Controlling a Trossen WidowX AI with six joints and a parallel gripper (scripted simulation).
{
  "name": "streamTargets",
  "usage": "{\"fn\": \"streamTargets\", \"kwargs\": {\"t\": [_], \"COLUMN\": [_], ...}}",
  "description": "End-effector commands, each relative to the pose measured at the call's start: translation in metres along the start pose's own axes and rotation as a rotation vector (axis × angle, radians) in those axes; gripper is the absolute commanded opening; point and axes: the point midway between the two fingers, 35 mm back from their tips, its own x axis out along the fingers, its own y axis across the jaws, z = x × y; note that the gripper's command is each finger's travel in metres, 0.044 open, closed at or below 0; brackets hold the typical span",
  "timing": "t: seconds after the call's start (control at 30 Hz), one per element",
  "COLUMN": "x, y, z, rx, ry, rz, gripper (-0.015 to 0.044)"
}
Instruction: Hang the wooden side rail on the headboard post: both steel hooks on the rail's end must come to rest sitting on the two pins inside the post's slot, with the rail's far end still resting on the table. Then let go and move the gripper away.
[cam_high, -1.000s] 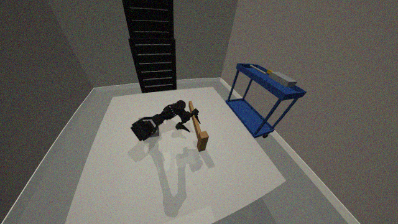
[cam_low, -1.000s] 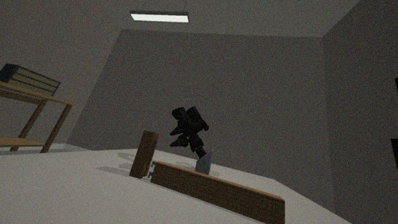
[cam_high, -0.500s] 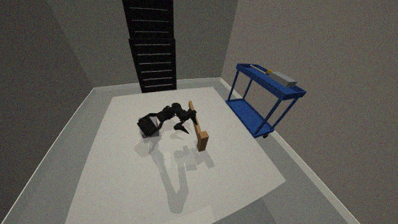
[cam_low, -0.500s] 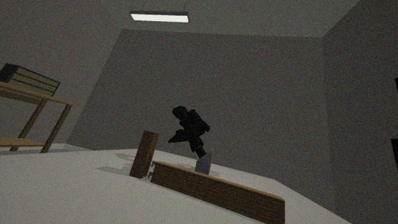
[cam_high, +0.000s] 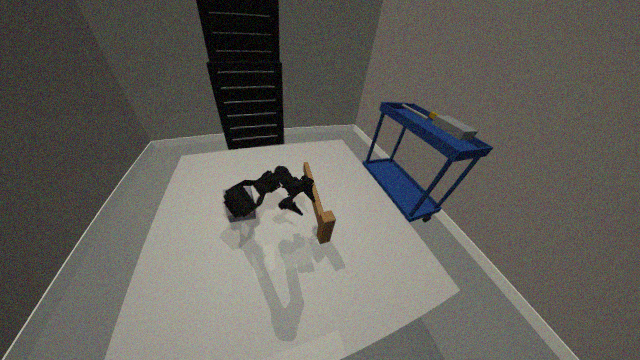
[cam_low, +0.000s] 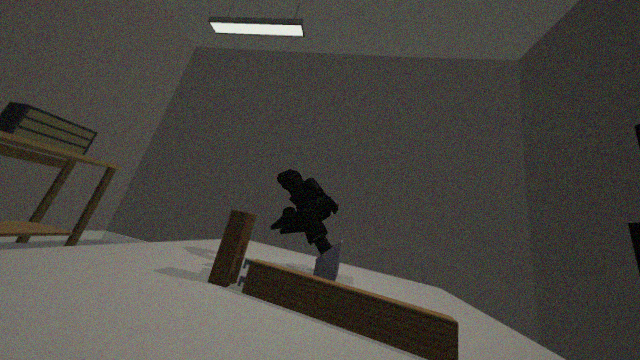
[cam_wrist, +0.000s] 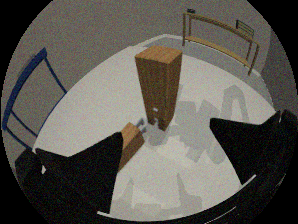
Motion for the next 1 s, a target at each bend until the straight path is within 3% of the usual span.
{"fn": "streamTargets", "kwargs": {"t": [0.0, 0.4, 0.97], "x": [0.000, 0.001, 0.020], "y": [0.000, 0.005, 0.124], "z": [-0.002, 0.000, 0.025], "rx": [-0.012, -0.045, -0.864], "ry": [0.003, -0.001, -0.019], "rz": [-0.004, 0.004, 0.249], "gripper": [0.0440, 0.0440, 0.0440]}}
